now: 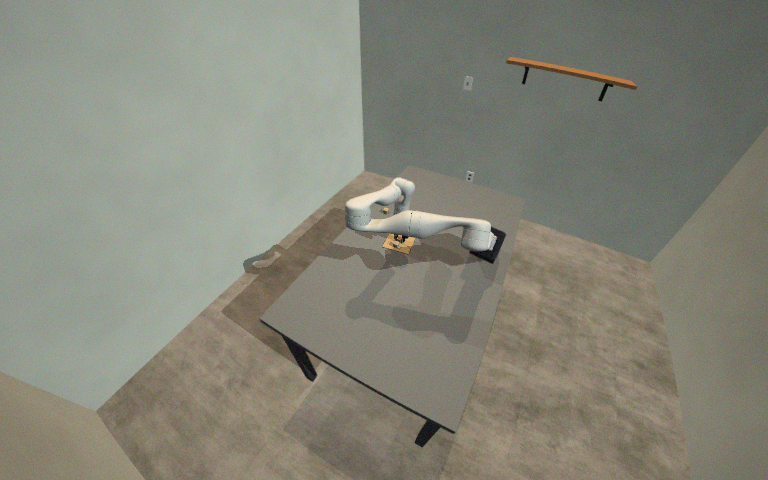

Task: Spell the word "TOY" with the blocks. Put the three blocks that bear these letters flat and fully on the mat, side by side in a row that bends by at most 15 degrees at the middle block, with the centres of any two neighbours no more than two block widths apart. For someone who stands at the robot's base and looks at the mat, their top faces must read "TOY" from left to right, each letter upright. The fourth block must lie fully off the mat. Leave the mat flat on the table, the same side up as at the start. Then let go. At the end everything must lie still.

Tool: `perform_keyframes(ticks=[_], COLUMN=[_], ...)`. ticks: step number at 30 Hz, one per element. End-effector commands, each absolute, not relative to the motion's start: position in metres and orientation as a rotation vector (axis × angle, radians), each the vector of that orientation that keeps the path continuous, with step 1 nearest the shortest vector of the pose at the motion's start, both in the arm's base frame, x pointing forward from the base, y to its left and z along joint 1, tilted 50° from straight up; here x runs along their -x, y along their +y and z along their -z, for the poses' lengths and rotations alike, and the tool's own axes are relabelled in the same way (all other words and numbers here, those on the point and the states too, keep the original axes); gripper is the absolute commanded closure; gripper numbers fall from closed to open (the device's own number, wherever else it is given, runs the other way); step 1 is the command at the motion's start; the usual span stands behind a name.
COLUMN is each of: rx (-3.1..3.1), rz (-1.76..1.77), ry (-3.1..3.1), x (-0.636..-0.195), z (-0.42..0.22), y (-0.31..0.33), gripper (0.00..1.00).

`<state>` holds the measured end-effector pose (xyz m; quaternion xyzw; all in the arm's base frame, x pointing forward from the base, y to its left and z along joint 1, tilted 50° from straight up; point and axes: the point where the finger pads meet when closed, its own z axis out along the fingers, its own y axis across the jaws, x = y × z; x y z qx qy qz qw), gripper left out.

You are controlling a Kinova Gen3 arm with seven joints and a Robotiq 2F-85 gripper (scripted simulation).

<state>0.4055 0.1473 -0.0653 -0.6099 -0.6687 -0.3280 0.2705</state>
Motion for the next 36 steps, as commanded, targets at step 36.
perform_keyframes(ticks=[36], rx=[1.645], rz=[0.885], ry=[-1.802], x=[-0.404], z=[0.026], y=[0.1], gripper=[0.59])
